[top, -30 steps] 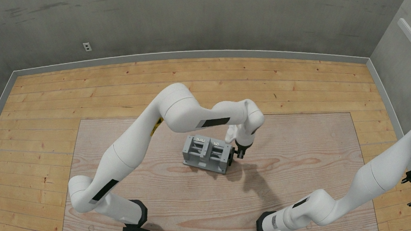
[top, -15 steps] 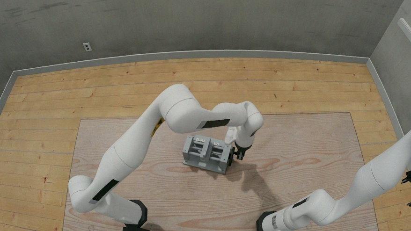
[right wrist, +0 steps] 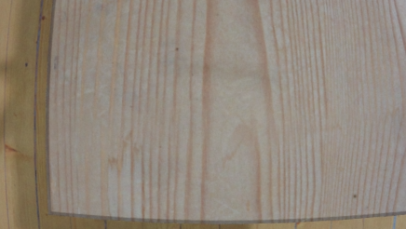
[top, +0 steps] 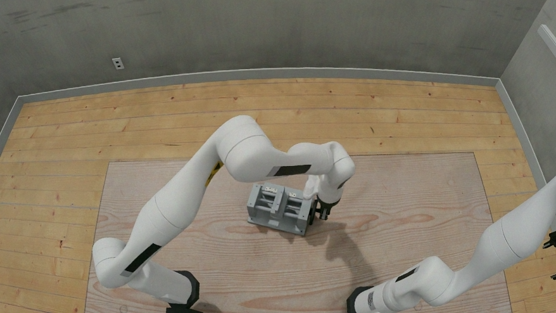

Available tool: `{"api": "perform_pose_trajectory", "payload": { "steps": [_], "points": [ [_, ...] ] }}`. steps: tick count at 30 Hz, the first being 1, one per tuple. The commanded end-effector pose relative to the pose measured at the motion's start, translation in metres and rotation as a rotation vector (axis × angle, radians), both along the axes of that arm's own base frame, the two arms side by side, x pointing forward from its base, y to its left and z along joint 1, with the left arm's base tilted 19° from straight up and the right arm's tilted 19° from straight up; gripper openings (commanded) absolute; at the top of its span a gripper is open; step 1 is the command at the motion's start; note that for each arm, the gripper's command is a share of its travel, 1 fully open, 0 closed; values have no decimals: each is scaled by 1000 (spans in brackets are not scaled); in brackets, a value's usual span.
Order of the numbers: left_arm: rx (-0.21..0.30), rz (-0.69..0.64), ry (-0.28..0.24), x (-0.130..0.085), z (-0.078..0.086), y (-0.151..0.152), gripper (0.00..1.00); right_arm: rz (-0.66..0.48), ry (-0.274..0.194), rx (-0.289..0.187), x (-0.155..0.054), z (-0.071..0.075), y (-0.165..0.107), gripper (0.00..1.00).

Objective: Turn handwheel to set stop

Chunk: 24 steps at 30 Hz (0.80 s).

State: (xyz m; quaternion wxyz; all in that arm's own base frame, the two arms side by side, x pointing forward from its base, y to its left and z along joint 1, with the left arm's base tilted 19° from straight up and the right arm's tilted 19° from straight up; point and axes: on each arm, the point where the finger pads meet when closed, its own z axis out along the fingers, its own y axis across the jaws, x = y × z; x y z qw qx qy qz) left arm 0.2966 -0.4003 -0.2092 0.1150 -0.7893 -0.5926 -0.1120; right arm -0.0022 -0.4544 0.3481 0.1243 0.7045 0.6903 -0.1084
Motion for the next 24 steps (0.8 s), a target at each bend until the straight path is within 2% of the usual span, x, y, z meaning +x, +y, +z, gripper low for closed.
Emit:
{"api": "perform_pose_trajectory", "payload": {
  "steps": [1, 24],
  "points": [
    [6, 7, 1, -5, -2, 3, 160, 11, 8, 5, -1, 0, 1, 1000],
    [3, 6, 0, -28, -1, 9, 160, 11, 8, 5, -1, 0, 1, 1000]
  ]
}}
